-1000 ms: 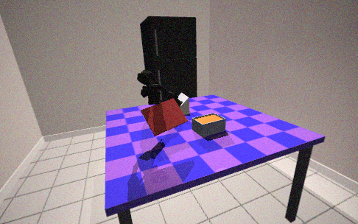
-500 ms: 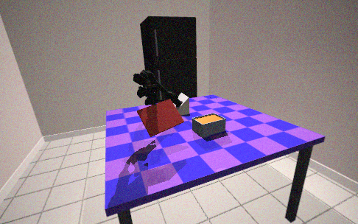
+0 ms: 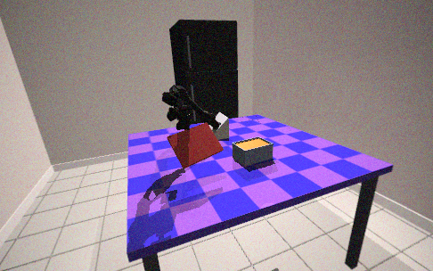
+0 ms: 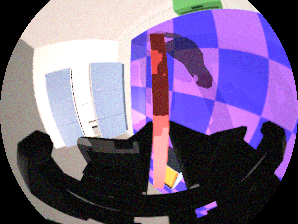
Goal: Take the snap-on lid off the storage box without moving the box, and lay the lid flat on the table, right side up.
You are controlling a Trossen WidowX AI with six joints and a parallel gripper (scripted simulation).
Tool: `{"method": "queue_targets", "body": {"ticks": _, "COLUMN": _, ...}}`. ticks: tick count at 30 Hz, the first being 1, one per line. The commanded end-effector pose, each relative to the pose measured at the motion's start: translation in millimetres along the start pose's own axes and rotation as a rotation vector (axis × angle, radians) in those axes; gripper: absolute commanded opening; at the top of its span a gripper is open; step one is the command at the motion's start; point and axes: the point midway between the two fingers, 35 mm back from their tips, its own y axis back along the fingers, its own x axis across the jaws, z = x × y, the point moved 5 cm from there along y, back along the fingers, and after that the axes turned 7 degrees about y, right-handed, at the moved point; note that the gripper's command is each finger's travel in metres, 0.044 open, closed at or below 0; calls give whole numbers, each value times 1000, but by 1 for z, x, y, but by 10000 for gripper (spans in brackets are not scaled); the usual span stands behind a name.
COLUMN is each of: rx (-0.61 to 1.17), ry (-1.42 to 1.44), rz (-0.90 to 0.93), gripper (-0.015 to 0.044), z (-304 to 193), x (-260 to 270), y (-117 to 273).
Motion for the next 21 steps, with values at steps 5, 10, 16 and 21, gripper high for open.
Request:
{"method": "queue_targets", "body": {"ticks": 5, "rx": 0, "ry": 3, "rz": 14, "gripper": 0, "z": -1, "x": -3, "y": -2}}
{"method": "queue_targets", "body": {"ticks": 10, "rx": 0, "ry": 3, "rz": 14, "gripper": 0, "z": -1, "x": -6, "y": -5}}
{"method": "queue_targets", "body": {"ticks": 16, "rx": 0, "ry": 3, "rz": 14, "gripper": 0, "z": -1, "x": -9, "y": -8}}
{"method": "queue_targets", "body": {"ticks": 21, "rx": -1, "ry": 3, "rz": 14, "gripper": 0, "z": -2, "x": -12, "y": -11}}
